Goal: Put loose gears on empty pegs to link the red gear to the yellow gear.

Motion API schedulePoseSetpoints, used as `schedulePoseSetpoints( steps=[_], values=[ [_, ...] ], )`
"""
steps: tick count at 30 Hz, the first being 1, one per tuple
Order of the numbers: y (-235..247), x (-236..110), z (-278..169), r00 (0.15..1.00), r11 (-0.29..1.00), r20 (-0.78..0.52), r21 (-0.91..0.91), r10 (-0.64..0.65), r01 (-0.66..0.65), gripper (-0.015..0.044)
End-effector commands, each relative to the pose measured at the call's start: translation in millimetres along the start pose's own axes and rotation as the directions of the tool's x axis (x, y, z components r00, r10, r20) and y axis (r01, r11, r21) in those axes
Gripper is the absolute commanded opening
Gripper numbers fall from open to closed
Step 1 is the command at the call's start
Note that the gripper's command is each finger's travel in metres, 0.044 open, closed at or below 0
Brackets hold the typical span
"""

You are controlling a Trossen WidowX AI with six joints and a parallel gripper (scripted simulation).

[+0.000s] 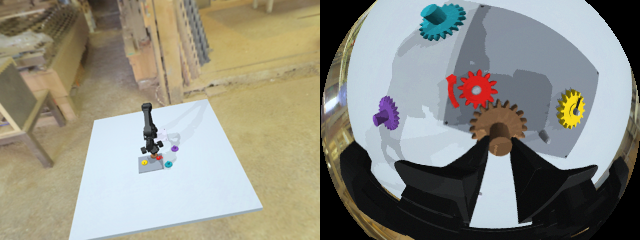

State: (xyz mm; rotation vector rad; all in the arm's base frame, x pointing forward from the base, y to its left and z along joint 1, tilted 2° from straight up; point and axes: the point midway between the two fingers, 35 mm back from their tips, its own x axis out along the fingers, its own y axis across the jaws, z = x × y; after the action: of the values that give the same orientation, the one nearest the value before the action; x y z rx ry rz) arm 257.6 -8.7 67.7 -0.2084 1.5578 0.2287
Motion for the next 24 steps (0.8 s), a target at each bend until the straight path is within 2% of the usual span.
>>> schedulePoseSetpoints(
  steps=[1, 10, 15, 20, 24],
  values=[
    [-0.5, 1.4, -0.7, 1.000, 0.997, -0.001, 0.078, -0.001, 0.001, 0.0000],
    [-1.1, 2.9, 0.5, 1.000, 0.993, -0.001, 0.117, -0.001, 0.001, 0.0000],
    [-0.8, 0.9, 0.1, 1.000, 0.998, -0.001, 0.065, -0.001, 0.001, 0.0131],
    [-0.5, -4.8, -0.1, 1.000, 1.000, -0.001, 0.003, -0.001, 0.001, 0.0140],
    [-0.7, -23.3, 0.6, 1.000, 1.000, -0.001, -0.011, -0.001, 0.001, 0.0140]
  ],
)
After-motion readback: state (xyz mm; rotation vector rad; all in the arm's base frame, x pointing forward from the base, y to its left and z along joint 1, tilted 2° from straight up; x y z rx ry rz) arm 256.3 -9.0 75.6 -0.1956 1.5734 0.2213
